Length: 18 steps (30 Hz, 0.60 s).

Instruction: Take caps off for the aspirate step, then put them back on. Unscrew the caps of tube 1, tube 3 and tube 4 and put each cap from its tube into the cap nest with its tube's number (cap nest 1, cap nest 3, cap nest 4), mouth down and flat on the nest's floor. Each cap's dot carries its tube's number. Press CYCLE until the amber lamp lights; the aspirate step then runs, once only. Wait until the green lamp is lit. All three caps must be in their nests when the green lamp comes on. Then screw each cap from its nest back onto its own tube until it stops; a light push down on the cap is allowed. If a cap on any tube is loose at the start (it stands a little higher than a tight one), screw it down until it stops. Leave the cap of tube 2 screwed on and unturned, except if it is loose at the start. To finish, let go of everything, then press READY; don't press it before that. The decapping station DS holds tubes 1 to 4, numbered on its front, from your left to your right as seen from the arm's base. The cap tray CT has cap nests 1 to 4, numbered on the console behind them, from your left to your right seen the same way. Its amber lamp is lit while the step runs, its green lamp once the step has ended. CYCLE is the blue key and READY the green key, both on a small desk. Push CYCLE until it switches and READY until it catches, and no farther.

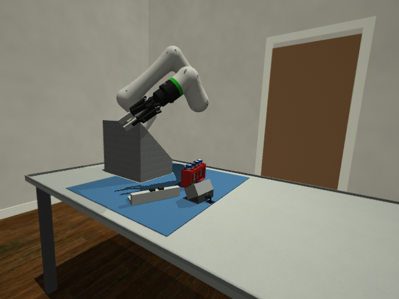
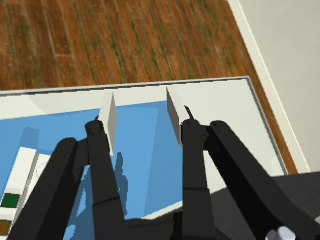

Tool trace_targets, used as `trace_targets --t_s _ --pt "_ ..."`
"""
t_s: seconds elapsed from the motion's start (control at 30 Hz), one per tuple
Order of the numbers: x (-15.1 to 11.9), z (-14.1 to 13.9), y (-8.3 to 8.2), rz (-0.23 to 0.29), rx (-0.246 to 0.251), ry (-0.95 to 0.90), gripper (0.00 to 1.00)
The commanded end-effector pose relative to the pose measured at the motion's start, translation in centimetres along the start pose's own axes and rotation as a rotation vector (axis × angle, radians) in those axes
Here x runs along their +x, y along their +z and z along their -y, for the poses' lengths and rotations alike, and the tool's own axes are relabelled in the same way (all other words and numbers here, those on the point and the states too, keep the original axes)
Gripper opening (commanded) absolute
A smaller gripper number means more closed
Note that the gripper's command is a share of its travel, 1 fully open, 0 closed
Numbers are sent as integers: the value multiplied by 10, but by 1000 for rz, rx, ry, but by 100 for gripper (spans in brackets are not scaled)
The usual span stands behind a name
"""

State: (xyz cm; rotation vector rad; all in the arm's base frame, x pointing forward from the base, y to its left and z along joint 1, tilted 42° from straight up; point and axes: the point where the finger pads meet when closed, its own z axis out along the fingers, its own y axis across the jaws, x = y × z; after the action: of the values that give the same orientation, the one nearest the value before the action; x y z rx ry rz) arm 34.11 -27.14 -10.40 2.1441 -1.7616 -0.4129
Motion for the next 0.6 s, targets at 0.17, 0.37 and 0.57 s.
trace_targets --t_s 0.17,0.37,0.57 --pt "-39 9 6 134 56 -19 35" --pt "-67 19 6 206 95 -31 35" --pt "-85 26 4 277 138 -44 35"
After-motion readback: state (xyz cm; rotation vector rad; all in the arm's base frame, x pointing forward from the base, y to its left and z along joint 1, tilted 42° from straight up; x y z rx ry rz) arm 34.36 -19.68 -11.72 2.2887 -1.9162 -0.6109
